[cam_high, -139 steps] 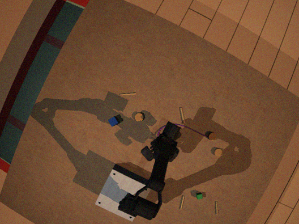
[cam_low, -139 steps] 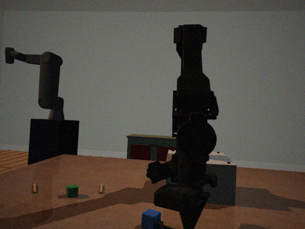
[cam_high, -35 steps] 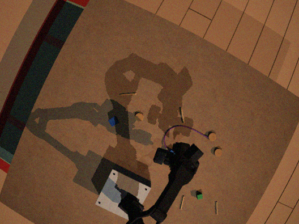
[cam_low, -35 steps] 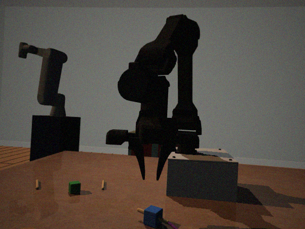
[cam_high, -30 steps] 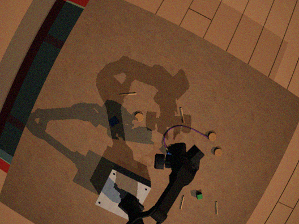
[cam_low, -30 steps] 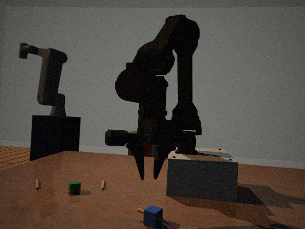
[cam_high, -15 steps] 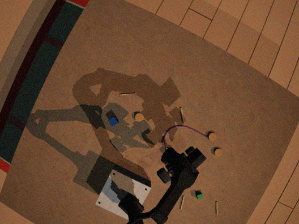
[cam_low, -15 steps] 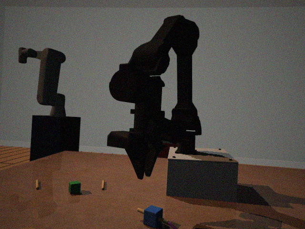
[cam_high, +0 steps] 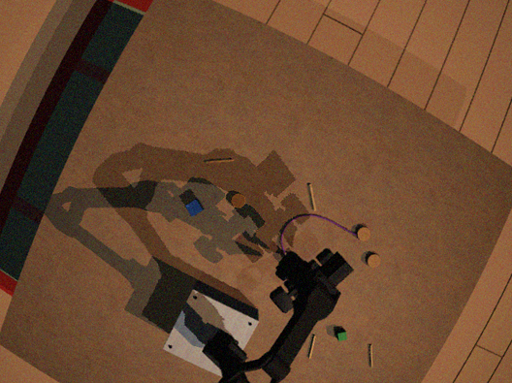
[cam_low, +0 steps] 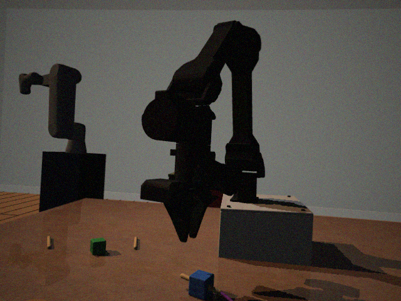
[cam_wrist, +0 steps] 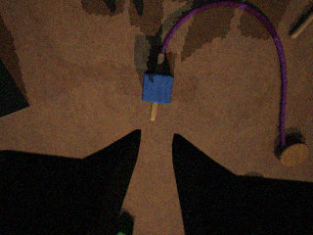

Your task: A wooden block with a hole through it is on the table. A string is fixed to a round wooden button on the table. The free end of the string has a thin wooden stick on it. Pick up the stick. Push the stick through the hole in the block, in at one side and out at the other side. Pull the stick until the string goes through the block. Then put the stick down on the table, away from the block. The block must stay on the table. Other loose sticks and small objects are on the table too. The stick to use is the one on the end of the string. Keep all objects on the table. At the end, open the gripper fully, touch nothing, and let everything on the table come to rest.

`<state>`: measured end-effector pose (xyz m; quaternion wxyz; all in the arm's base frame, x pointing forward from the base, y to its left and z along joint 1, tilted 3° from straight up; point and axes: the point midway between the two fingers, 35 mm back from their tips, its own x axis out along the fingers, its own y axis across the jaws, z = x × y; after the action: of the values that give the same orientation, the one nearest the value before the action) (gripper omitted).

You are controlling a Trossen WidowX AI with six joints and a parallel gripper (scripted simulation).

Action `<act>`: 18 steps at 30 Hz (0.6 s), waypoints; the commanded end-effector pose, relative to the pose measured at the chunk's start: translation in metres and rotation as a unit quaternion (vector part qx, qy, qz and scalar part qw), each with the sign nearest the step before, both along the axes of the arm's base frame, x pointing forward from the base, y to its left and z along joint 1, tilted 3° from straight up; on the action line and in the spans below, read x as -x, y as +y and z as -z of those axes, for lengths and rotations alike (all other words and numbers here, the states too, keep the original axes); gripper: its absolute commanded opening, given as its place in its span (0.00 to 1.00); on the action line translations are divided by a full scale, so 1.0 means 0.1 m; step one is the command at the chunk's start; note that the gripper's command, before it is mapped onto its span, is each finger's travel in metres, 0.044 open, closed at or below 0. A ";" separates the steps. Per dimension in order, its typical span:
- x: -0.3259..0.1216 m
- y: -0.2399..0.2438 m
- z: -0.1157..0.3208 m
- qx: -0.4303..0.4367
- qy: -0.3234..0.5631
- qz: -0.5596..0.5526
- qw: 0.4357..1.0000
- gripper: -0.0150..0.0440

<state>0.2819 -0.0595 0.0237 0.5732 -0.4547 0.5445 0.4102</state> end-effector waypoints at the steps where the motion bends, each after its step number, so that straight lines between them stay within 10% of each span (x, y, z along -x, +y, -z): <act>1: 0.01 -0.01 0.08 0.001 0.003 -0.002 1.000 0.46; 18: -0.02 -0.01 0.36 0.001 0.003 -0.002 1.000 0.46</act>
<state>0.2854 -0.0607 -0.0058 0.5730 -0.4547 0.5445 0.4103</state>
